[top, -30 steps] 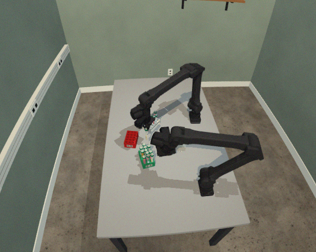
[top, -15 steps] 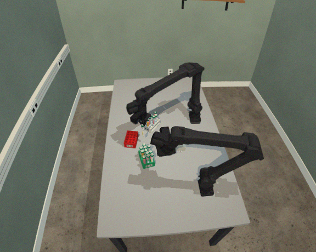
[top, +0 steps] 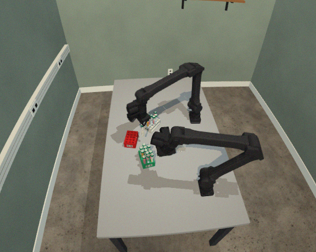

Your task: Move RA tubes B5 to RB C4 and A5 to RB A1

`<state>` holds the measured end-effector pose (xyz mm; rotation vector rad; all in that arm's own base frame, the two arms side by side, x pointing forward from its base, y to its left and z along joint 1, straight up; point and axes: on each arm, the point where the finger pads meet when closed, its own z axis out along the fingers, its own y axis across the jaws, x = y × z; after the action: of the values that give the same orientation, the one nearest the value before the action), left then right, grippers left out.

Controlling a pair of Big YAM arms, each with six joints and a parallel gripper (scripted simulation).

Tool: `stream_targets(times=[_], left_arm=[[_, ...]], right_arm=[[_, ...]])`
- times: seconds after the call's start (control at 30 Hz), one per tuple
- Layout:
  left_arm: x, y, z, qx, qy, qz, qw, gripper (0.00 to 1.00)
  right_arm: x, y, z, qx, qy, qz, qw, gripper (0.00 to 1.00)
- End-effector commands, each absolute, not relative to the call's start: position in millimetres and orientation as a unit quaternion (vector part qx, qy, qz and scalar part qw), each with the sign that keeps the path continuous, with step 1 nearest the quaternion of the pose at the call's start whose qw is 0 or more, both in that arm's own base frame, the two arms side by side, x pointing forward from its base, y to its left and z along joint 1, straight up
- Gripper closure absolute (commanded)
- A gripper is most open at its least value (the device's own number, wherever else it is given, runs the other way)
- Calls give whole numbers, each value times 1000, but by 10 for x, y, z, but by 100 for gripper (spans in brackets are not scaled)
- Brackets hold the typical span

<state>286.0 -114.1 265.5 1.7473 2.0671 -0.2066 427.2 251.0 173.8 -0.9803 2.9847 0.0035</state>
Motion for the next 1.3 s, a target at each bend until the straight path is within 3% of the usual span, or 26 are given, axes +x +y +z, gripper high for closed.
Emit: stream_targets(times=[0.0, 0.33, 1.27], left_arm=[[2928, -1155, 2813, 630, 740, -66, 228, 70], [2928, -1155, 2813, 630, 740, -66, 228, 70], [2928, -1155, 2813, 630, 740, -66, 228, 70]], right_arm=[[4448, 2677, 1888, -242, 970, 7, 26, 100], [4448, 2677, 1887, -78, 997, 11, 24, 100], [3831, 2001, 1901, -77, 997, 7, 17, 100]])
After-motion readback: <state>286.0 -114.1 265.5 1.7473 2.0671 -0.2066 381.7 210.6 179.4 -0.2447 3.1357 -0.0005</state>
